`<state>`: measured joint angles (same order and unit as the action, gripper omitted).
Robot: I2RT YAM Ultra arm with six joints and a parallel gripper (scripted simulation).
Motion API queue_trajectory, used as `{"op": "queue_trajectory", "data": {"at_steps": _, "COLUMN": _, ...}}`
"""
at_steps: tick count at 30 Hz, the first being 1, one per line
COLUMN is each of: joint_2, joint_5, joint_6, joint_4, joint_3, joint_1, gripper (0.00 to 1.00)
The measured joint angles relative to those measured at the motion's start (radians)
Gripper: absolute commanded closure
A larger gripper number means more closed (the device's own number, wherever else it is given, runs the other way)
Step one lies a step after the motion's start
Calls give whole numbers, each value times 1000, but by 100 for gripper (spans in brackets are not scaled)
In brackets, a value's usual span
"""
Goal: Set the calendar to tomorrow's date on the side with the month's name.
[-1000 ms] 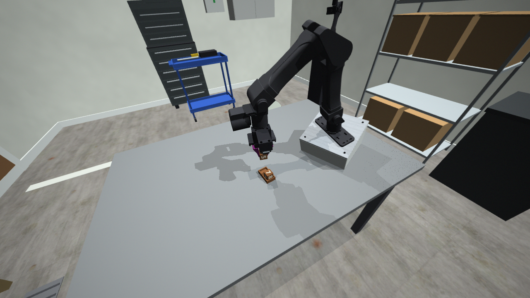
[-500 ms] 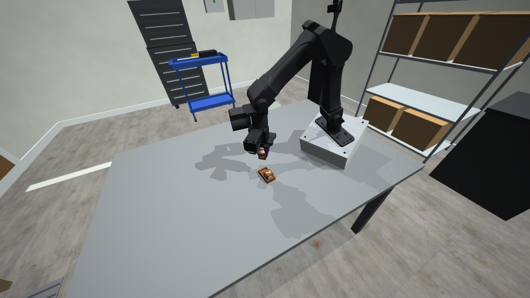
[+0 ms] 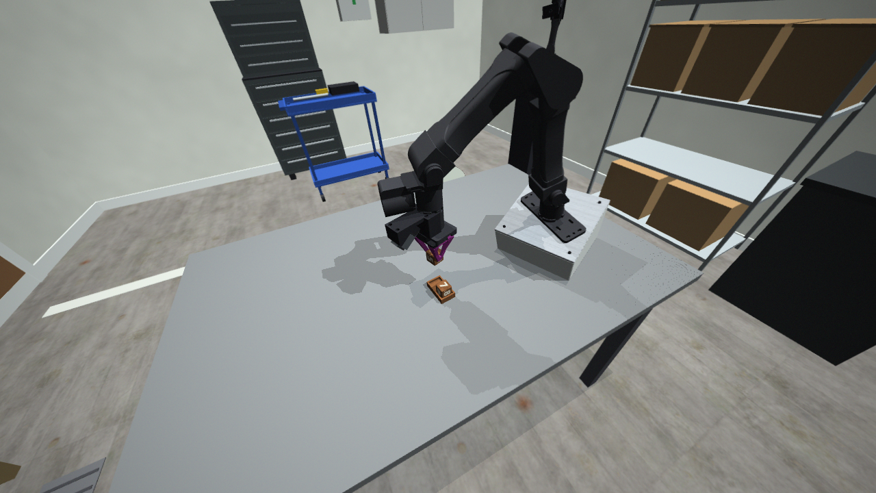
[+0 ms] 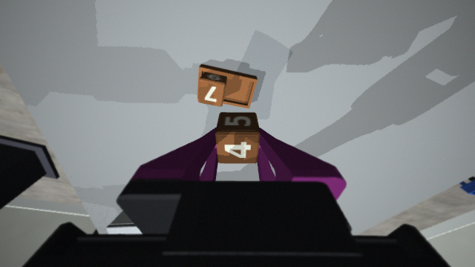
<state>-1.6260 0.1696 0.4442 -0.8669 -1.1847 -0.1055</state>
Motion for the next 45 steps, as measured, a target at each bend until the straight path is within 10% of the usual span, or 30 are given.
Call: {"op": "queue_trajectory", "data": {"at_steps": 45, "joint_2": 0, "joint_5": 4, "joint_6": -1495, "joint_4": -1, "joint_3": 0, "joint_1": -4, "gripper": 73}}
